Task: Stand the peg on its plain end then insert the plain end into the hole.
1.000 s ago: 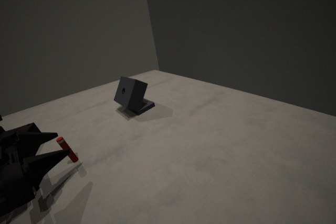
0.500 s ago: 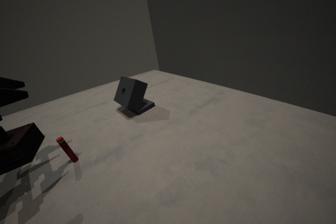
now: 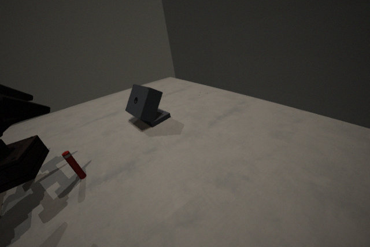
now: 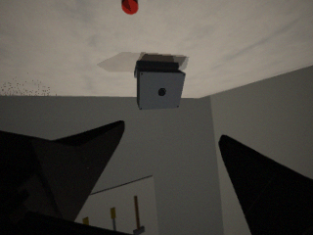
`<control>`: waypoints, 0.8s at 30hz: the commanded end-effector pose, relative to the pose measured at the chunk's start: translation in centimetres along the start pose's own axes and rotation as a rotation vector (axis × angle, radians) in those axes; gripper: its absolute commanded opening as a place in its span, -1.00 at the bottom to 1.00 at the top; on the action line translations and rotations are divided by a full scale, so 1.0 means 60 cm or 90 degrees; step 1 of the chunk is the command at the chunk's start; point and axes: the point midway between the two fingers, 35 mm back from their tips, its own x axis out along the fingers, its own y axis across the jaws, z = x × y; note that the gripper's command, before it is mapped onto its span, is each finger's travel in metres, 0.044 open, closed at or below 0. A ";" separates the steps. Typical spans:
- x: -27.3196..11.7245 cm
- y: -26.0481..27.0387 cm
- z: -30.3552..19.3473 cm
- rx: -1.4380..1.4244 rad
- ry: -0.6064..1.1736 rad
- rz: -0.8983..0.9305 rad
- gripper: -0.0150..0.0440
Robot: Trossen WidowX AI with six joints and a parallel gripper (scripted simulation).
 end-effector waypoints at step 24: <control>0.049 0.014 0.073 -0.029 -0.546 -0.021 1.00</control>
